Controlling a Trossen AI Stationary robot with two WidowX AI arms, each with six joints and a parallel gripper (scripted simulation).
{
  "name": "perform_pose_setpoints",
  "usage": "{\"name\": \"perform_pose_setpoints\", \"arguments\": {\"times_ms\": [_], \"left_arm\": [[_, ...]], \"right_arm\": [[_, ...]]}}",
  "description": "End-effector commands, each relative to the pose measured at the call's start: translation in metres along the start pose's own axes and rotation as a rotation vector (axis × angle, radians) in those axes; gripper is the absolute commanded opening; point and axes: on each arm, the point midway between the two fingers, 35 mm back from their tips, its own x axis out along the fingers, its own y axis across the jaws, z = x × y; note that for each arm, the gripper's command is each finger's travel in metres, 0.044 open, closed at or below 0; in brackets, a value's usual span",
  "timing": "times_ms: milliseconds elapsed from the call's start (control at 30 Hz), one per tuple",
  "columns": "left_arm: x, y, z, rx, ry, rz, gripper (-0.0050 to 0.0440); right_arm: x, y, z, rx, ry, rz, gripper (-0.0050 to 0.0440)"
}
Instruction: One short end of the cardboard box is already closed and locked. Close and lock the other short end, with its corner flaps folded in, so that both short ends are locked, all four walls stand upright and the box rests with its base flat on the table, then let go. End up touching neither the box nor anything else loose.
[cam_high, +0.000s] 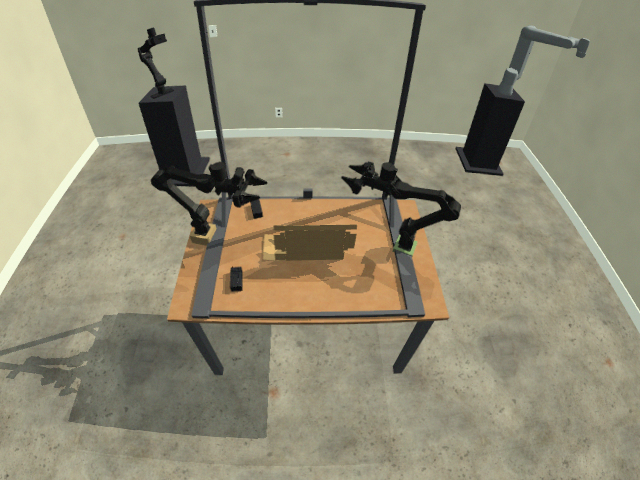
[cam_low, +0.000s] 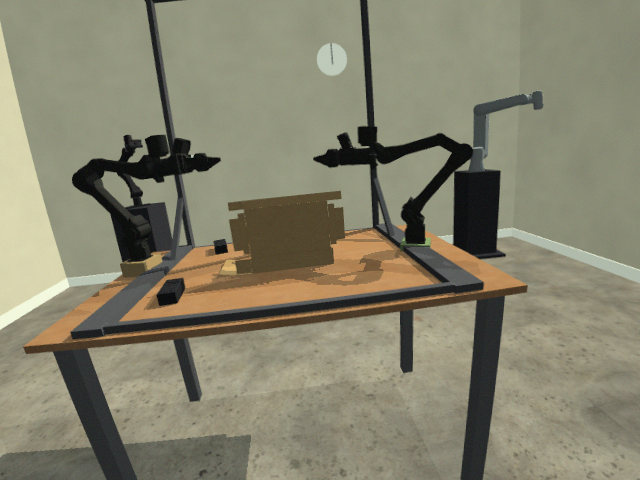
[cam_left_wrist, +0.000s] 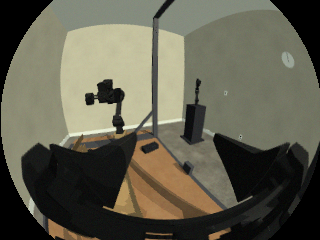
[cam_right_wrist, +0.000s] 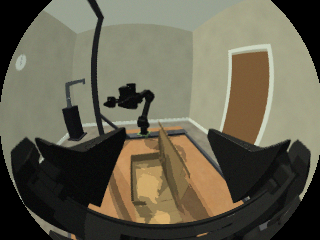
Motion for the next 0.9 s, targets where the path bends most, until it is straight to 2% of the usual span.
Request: {"name": "perform_pose_setpoints", "arguments": {"times_ms": [0, 533, 667, 800, 867], "left_arm": [[-0.001, 0.000, 0.006, 0.000, -0.015, 0.000, 0.0440], [-0.001, 0.000, 0.006, 0.000, -0.015, 0.000, 0.0440], [0.004, 0.004, -0.002, 0.063, 0.027, 0.011, 0.0347], [0.015, 0.009, -0.019, 0.260, 0.128, 0.014, 0.0251], [0.021, 0.013, -0.031, 0.383, 0.196, 0.006, 0.0203]], "right_arm": [[-0.001, 0.000, 0.006, 0.000, -0.015, 0.000, 0.0440], [-0.001, 0.000, 0.006, 0.000, -0.015, 0.000, 0.0440], [0.006, 0.003, 0.001, 0.063, 0.030, 0.008, 0.0341], [0.021, 0.007, -0.012, 0.272, 0.146, 0.001, 0.0247], [0.029, 0.009, -0.020, 0.372, 0.224, -0.015, 0.0247]]}}
